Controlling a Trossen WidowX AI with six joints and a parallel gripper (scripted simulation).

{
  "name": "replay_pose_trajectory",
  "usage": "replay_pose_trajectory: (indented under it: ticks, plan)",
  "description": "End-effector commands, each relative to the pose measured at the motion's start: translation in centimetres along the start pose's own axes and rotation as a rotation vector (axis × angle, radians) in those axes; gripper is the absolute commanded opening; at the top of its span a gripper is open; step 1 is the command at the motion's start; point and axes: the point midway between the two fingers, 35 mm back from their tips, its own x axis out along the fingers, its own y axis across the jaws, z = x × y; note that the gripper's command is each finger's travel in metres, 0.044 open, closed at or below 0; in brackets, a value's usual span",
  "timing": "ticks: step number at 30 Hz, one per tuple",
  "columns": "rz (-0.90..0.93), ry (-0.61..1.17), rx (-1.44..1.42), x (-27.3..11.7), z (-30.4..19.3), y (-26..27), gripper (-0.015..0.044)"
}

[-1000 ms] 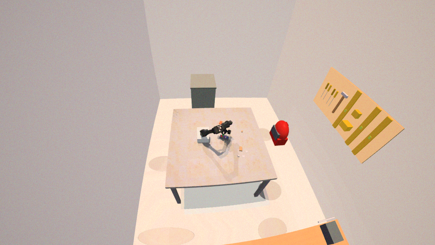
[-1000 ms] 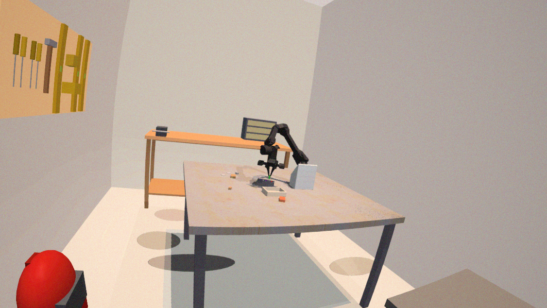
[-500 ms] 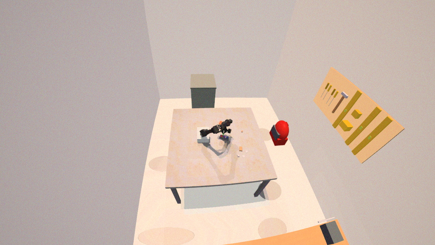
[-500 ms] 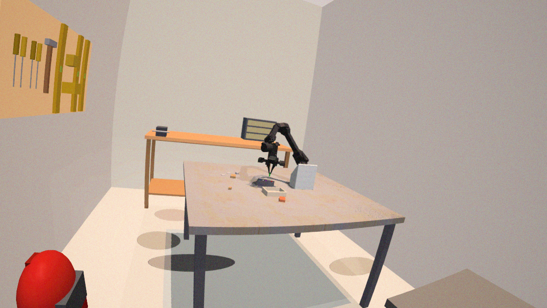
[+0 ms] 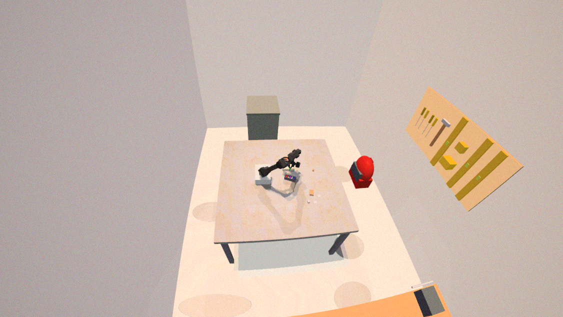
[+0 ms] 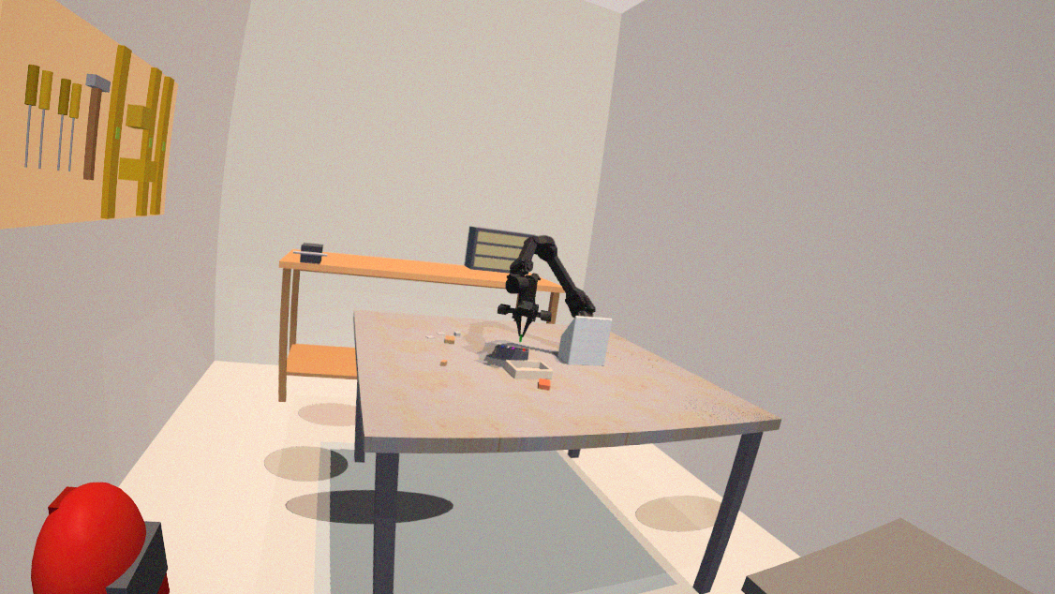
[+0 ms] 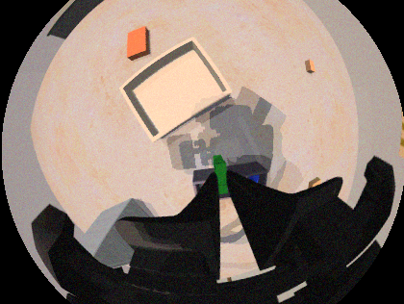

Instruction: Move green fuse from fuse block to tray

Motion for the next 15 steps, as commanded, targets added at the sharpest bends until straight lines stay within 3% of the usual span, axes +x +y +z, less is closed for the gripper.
replay_pose_trajectory:
  ticks: [1,15]
  plan:
    - [0.007,0.0,0.0,0.0,2.2,0.7,0.0]
    - [0.007,0.002,0.003,0.4,8.9,3.7,0.0]
